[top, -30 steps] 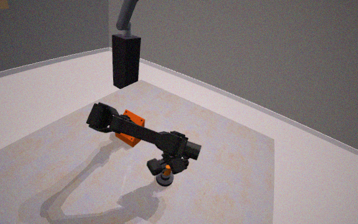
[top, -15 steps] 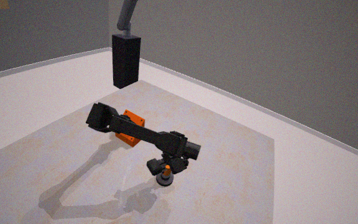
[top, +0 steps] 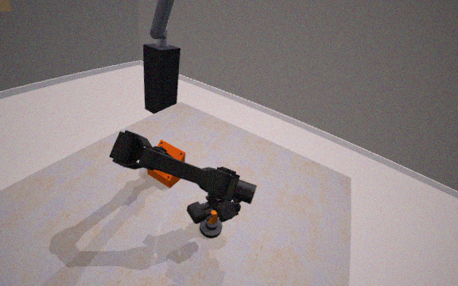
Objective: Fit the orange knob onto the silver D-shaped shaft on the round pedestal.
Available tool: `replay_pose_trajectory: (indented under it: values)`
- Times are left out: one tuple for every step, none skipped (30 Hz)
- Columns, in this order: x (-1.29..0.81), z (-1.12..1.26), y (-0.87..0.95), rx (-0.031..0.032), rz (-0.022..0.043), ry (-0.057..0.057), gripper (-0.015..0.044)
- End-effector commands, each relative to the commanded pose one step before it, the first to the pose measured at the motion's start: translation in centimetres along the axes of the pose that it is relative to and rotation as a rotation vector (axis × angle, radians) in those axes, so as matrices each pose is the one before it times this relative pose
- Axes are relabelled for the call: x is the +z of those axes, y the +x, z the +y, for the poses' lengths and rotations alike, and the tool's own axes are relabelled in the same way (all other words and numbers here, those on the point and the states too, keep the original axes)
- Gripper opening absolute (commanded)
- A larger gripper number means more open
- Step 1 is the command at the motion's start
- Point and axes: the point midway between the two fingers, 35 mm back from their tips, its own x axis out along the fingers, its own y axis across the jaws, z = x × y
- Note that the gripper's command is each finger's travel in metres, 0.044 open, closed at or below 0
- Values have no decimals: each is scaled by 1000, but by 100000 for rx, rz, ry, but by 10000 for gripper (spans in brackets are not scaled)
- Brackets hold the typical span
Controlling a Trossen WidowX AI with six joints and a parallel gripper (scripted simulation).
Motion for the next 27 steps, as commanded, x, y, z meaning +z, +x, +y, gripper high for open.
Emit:
replay_pose_trajectory:
  values:
    - [76, -22, -339, 198, -431, -476, 0]
    - [3, 2, -6, 0, 0, -1661, 0]
    - [7, 3, -6, 0, 0, -2815, 0]
    - [15, 6, -4, 1, -1, -3215, 0]
    - [29, 11, 2, 1, -2, -3861, 0]
    - [53, 18, 16, 0, -3, -4367, 0]
    - [72, 20, 34, -1, -5, -3091, 0]
    - [60, 13, 35, -1, -4, -781, 0]
    - [82, 18, 53, -2, -5, -262, 0]
    - [63, 26, 50, -1, -4, 4, 0]
    - [62, 28, 46, -1, -4, 4, 0]
    - [50, 26, 36, 0, -3, 3, 0]
    - [33, 27, 25, 0, -2, 2, 0]
    - [13, 19, 14, 0, -1, 1, 0]
    - [-3, 14, 5, 0, 0, 0, 0]
    - [-19, 5, 0, 0, 1, -1, 0]
    - [-30, -3, -3, 0, 2, -1, 0]
    - [-8, -2, -7, 0, 1, 0, 0]
    - [-14, -3, -10, 0, 1, -1, 0]
    - [-20, -6, -13, 0, 1, -1, 0]
    - [-22, -9, -16, 0, 1, -1, 0]
    - [-24, -14, -20, 0, 2, -1, 0]
    - [-26, -15, -18, 0, 2, -2, 0]
    - [-26, -12, -14, 0, 2, -1, 0]
    - [-26, -11, -12, 0, 2, -1, 0]
    - [-25, -14, -14, 0, 2, -1, 0]
    - [-24, -15, -13, 0, 1, -1, 0]
